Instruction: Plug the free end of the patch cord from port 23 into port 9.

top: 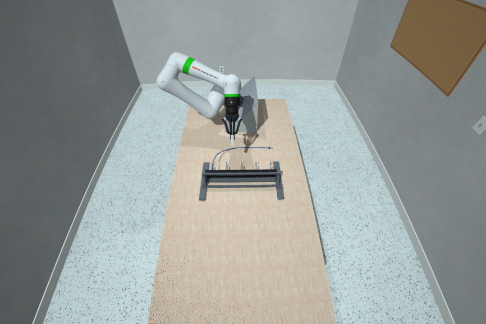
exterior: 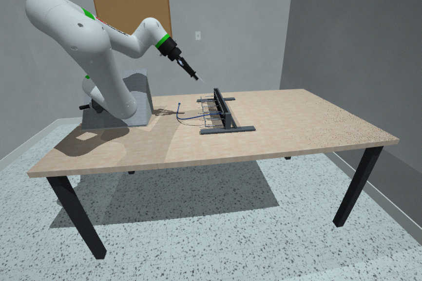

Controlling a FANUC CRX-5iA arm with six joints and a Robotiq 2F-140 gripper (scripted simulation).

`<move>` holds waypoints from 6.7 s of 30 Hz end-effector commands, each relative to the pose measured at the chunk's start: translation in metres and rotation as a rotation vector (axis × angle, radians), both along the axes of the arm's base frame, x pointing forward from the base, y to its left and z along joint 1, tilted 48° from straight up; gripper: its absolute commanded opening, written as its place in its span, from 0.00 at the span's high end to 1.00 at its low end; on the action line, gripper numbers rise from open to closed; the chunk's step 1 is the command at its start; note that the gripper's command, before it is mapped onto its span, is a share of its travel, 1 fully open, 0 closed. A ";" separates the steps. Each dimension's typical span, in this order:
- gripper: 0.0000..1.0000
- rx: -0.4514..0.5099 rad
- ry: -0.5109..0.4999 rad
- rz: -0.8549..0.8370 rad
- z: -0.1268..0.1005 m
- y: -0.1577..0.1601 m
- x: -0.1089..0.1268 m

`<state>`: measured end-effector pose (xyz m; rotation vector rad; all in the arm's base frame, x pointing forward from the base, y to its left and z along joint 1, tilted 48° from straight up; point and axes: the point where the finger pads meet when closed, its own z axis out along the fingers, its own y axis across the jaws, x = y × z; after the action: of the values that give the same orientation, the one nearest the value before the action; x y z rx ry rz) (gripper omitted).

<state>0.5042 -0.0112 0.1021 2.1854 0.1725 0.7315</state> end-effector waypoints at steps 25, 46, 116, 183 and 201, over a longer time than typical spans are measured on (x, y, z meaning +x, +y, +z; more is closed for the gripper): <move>1.00 0.000 -0.001 0.001 -0.068 -0.087 0.075; 1.00 0.000 -0.001 0.001 -0.068 -0.088 0.075; 1.00 0.000 -0.001 0.001 0.013 -0.004 -0.005; 1.00 0.000 -0.001 0.001 0.006 -0.154 0.063; 1.00 0.000 -0.001 0.001 0.006 -0.154 0.063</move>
<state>0.5673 -0.1656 0.1081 2.1855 0.1728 0.7323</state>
